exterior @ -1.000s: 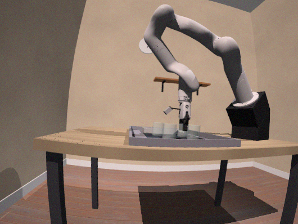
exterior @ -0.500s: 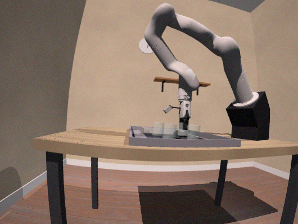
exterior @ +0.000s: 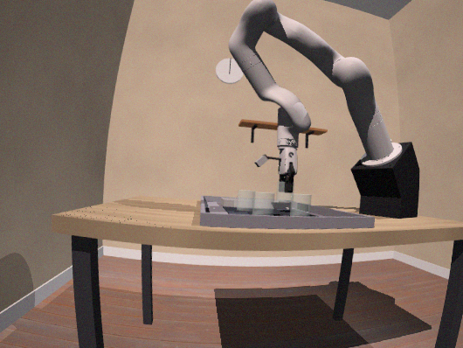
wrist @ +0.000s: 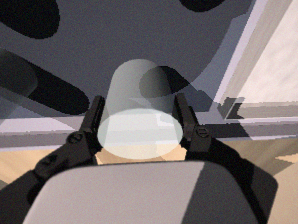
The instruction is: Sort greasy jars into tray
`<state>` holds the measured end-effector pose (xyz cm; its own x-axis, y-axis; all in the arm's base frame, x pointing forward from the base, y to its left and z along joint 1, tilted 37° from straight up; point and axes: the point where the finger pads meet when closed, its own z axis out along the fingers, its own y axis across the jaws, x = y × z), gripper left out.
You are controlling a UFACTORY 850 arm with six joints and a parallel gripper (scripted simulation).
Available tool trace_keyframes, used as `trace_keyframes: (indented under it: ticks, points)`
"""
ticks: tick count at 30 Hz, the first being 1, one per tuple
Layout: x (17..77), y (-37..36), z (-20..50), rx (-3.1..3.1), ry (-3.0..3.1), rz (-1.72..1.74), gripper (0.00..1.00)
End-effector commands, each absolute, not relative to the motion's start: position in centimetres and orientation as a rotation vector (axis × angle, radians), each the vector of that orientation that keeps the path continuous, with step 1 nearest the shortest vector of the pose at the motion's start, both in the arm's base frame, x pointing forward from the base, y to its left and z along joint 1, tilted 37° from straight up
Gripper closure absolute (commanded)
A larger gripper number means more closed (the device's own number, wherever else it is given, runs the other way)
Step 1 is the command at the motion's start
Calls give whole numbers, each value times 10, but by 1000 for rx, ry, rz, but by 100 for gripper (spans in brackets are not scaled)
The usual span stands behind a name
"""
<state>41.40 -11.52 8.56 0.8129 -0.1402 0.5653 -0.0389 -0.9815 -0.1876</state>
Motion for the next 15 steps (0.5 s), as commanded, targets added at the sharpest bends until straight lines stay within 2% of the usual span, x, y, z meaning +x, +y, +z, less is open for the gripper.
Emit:
trace_keyframes:
  ticks: [1, 15]
  points:
    - [409, -117, 94, -2830, 141, -903, 100]
    - [390, -121, 119, -2830, 141, -903, 100]
